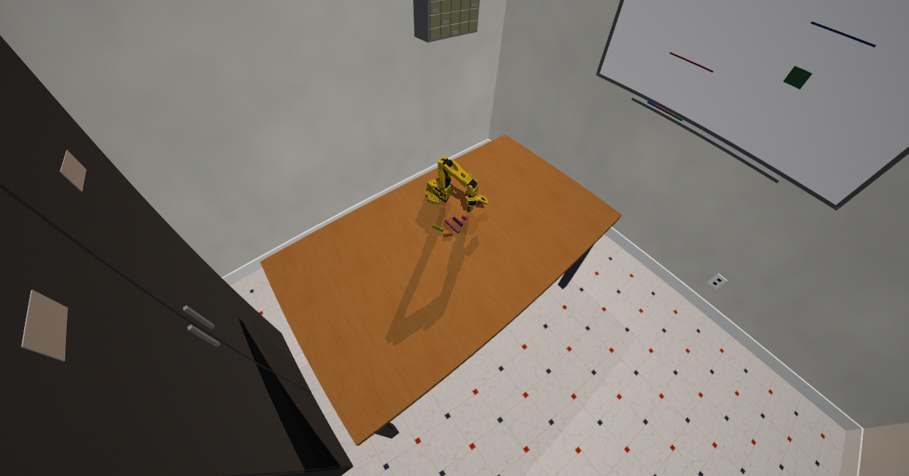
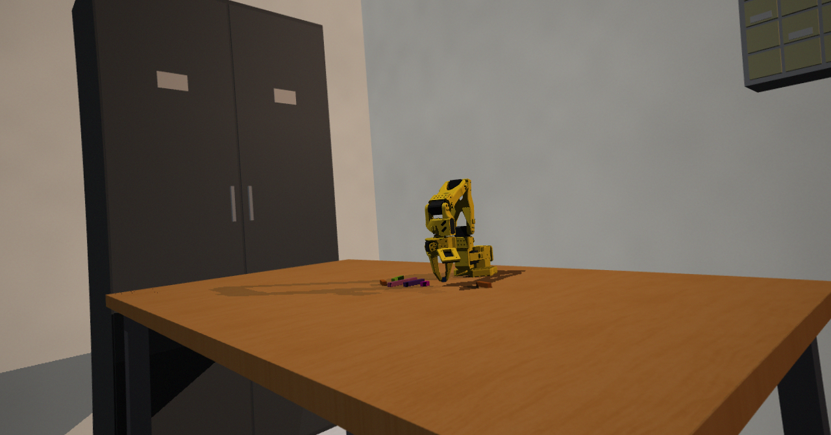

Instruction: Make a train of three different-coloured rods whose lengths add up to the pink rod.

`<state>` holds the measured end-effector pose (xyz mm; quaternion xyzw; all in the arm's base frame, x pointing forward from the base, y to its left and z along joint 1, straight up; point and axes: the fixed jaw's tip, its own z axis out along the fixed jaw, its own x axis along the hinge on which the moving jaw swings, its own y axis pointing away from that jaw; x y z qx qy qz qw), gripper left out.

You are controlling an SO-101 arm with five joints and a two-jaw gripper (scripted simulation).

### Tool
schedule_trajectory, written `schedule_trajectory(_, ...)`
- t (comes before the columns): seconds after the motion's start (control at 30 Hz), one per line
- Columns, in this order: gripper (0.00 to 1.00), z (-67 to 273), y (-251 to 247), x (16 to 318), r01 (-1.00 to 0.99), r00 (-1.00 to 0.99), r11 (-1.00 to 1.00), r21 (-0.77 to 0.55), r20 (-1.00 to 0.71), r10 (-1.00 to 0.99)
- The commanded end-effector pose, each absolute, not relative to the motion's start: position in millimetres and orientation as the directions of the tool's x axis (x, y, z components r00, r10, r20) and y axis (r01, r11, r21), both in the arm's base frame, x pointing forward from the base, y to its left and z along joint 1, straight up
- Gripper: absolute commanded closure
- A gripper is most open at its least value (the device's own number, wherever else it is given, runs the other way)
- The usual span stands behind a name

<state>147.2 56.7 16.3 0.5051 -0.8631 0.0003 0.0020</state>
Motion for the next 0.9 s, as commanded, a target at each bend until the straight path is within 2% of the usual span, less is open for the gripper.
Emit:
schedule_trajectory(0.0, 1.0, 27.0, 60.6, 160.6, -0.863, -0.498, 0.501, -0.056, -0.064, -0.865)
schedule_trajectory(0.87, 1.0, 24.4, 60.7, 160.9, -0.863, -0.498, 0.501, -0.056, -0.064, -0.865)
